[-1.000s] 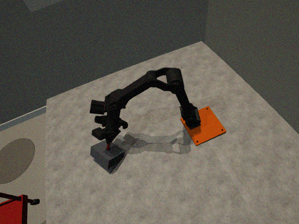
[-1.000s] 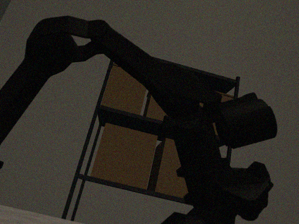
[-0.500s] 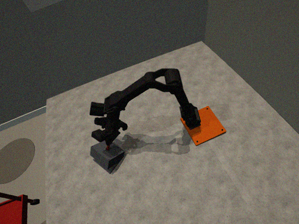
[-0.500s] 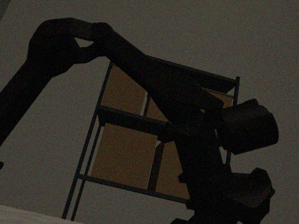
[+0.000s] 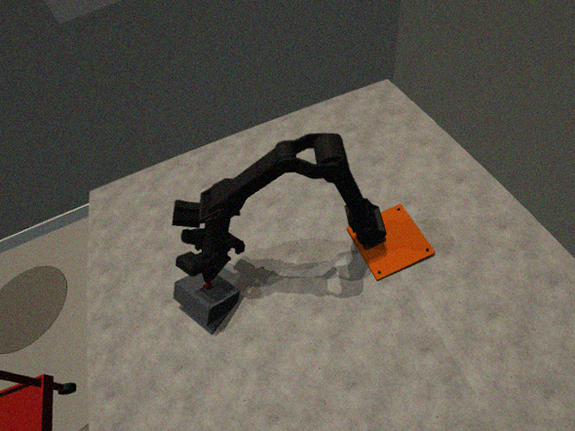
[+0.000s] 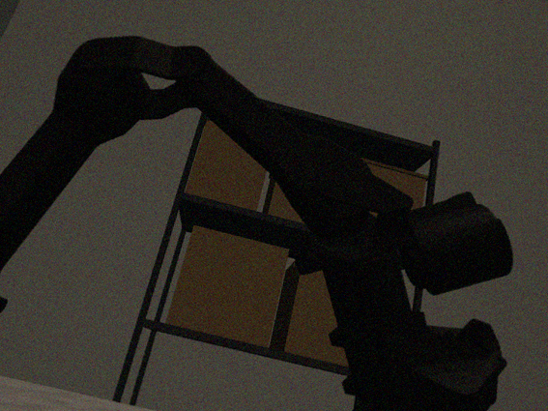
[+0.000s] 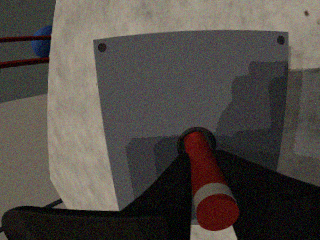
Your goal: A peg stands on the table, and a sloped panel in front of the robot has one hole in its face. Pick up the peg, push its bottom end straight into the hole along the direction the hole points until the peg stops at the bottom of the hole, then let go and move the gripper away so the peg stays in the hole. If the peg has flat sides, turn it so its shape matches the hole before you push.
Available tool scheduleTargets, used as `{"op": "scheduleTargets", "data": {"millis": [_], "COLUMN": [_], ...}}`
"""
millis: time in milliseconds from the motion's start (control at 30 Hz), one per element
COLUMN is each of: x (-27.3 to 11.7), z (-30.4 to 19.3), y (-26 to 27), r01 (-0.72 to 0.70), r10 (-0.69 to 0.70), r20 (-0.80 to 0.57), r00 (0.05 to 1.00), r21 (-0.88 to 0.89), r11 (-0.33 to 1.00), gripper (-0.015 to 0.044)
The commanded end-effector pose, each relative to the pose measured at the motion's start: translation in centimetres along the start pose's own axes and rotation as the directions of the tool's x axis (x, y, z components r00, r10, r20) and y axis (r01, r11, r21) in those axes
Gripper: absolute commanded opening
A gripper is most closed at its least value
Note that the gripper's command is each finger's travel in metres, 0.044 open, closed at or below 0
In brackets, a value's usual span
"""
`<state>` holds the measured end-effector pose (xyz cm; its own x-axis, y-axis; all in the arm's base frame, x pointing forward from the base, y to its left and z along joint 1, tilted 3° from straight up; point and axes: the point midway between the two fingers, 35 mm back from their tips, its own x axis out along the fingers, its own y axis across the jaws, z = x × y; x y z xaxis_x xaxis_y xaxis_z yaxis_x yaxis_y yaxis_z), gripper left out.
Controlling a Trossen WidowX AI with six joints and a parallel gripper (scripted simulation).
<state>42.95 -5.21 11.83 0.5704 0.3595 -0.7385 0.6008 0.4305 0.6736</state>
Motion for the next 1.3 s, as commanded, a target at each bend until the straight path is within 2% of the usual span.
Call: {"op": "scheduleTargets", "data": {"millis": [0,500,1067,1267], "x": [0.2,0.2,-0.4,-1.9], "z": [0.1,0.0,0.1,0.3], "y": [-0.1,0.0,0.0,0.0], "r01": [0.003,0.000,0.002,0.005], "r10": [-0.003,0.000,-0.002,-0.005], "r20": [0.003,-0.001,0.000,0.001], "r00": [1.000,1.000,1.000,1.000], "r21": [0.004,0.000,0.001,0.002], "r11": [1.000,1.000,1.000,1.000], "gripper": [0.0000,0.0000,0.0440,0.0440]}}
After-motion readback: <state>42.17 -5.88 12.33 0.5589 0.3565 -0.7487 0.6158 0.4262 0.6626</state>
